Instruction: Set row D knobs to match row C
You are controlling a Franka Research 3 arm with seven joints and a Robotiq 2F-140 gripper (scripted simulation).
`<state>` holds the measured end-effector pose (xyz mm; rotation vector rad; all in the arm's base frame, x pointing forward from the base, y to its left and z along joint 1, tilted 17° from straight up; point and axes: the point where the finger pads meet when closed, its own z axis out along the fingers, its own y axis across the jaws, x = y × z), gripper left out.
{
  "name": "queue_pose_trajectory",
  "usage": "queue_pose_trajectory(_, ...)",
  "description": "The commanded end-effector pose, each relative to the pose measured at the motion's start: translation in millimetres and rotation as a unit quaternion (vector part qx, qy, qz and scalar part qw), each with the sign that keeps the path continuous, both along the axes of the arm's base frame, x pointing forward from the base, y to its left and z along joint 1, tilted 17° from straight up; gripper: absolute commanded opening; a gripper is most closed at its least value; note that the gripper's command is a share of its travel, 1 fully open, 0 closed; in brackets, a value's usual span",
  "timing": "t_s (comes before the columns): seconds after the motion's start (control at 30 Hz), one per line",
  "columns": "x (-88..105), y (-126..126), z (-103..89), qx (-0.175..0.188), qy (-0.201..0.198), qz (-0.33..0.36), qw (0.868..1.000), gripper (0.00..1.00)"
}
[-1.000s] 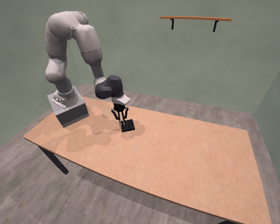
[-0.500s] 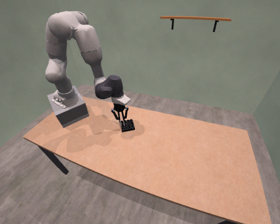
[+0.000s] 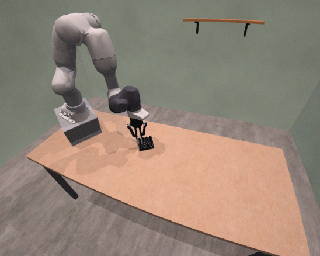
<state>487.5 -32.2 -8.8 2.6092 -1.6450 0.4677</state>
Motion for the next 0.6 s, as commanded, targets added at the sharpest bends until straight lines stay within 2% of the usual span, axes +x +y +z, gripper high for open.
queue_pose_trajectory(0.0, 0.7, -0.4, 0.0, -0.001, 0.000, 0.000, 1.000, 0.12)
queue_pose_trajectory(0.57, -0.6, -1.3, -0.1, -0.001, 0.000, 0.000, 1.000, 0.12)
